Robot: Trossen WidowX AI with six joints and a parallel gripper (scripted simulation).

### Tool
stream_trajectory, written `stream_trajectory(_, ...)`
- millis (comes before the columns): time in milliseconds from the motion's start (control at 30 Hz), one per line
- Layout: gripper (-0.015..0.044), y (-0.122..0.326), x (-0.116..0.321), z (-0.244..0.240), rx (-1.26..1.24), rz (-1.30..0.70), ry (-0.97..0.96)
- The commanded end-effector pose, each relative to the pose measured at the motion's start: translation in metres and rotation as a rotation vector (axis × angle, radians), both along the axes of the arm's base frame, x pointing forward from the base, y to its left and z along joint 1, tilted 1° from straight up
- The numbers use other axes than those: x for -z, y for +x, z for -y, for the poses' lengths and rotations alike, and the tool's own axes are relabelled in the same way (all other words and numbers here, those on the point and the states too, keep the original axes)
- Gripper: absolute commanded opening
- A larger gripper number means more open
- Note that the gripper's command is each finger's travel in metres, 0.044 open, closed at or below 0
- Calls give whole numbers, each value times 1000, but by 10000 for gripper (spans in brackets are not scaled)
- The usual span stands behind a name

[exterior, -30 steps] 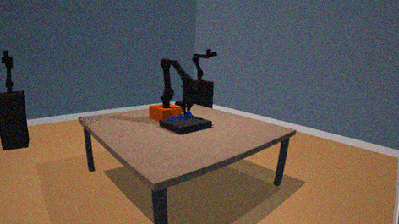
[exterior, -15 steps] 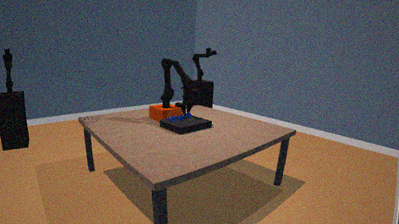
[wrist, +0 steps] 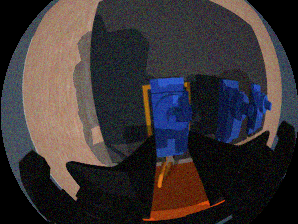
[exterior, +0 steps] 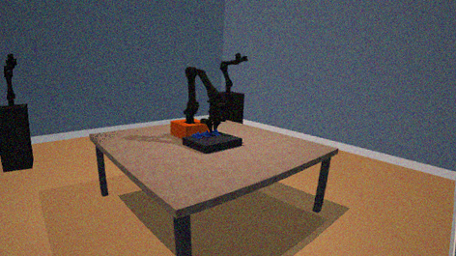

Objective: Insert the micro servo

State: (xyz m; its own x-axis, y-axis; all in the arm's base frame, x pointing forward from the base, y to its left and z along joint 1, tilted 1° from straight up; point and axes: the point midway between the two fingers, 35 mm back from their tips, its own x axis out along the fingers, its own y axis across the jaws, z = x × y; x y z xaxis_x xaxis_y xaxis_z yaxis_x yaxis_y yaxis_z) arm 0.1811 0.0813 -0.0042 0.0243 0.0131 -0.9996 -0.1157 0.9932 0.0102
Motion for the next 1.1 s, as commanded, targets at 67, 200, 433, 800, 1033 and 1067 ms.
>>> stream_trajectory(67, 187, 0, 0, 0, -1, 1, 0)
stream_trajectory(200, 187, 0, -21, 0, -1, 1, 0)
stream_trajectory(433, 187, -1, -35, 0, -1, 2, 0)
stream_trajectory(800, 440, 70, -81, -10, -1, 11, 1)
stream_trajectory(1033, 440, 106, -104, -11, -1, 10, 0)
stream_trajectory(1067, 440, 106, -104, -11, -1, 10, 0)
